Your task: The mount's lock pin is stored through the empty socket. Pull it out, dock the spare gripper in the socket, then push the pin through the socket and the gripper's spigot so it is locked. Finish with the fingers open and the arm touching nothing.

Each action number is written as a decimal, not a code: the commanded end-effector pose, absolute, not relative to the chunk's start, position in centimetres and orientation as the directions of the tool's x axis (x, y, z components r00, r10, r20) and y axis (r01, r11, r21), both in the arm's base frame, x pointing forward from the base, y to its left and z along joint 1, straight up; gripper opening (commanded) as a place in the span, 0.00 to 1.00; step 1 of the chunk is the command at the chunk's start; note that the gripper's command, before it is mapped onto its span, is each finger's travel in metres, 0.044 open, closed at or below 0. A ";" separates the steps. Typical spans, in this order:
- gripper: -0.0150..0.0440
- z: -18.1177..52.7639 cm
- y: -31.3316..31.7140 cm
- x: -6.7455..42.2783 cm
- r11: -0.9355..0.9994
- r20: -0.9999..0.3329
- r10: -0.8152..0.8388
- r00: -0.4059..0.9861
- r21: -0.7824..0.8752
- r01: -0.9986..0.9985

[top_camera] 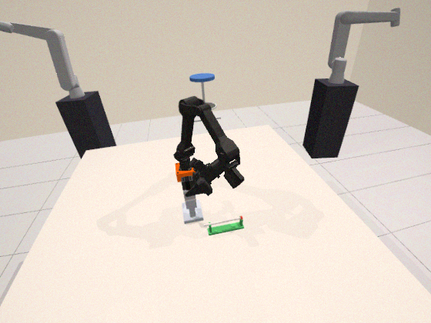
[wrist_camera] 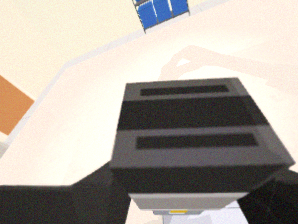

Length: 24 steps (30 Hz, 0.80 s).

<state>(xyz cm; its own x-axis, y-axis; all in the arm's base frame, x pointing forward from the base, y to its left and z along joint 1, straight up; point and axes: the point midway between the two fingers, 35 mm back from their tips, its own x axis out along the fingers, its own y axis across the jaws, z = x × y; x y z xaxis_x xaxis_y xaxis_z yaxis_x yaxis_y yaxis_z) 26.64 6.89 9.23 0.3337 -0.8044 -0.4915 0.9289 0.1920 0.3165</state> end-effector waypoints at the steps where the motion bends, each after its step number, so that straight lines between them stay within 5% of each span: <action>1: 0.57 9.2 6.9 26.6 0.192 -0.492 -0.804 0.334 0.317 0.929; 11: 1.00 9.2 6.9 26.6 0.192 -0.492 -0.804 0.334 0.317 0.929; 24: 1.00 11.9 6.5 25.7 0.199 -0.486 -0.808 0.332 0.306 0.931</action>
<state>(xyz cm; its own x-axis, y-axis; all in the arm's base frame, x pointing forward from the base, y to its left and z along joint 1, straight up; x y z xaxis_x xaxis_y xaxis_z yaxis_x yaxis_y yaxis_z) 25.89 6.48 11.23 0.3322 -0.8090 -0.4849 0.9314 0.2003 0.3039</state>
